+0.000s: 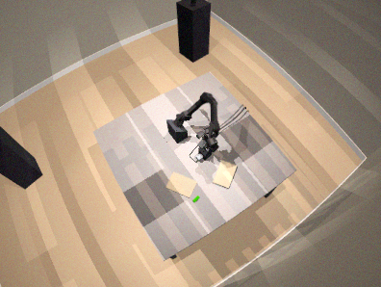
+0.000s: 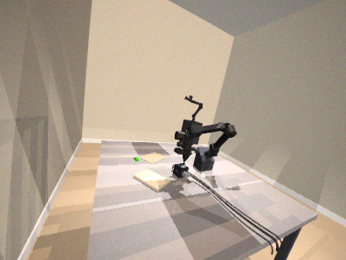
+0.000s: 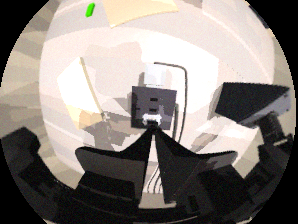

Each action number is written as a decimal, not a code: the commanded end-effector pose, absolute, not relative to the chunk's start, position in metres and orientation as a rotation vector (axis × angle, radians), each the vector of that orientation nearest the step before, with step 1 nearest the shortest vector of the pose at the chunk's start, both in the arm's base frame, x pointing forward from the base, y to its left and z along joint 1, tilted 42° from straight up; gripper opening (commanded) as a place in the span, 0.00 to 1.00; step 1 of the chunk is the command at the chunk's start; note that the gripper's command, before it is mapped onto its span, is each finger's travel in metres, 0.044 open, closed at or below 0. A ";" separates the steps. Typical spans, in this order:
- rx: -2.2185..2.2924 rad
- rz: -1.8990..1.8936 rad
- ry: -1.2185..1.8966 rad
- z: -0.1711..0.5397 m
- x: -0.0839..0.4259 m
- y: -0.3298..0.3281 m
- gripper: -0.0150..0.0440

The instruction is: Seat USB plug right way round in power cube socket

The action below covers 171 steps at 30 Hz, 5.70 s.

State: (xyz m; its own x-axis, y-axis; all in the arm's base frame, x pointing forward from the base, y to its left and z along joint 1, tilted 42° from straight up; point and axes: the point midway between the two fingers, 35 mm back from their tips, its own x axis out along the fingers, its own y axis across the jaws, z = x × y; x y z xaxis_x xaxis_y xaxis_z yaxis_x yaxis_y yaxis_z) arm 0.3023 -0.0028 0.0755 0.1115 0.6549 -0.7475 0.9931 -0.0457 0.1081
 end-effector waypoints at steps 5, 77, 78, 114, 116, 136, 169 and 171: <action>1.773 -0.693 1.609 0.075 0.302 -0.002 0.25; 1.774 -0.693 1.609 0.068 0.303 0.004 0.25; 1.774 -0.693 1.609 0.068 0.303 0.004 0.25; 1.774 -0.693 1.609 0.065 0.304 0.007 0.25; 1.774 -0.693 1.609 0.065 0.304 0.007 0.25; 1.774 -0.693 1.609 0.063 0.304 0.009 0.25; 1.774 -0.693 1.609 0.062 0.304 0.010 0.25; 1.774 -0.693 1.609 0.062 0.304 0.010 0.25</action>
State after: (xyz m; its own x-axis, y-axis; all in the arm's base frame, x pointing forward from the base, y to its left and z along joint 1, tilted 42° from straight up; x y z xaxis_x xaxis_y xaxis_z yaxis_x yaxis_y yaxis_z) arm 0.3049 0.0071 0.0630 0.1170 0.6542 -0.7472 0.9926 -0.0518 0.1101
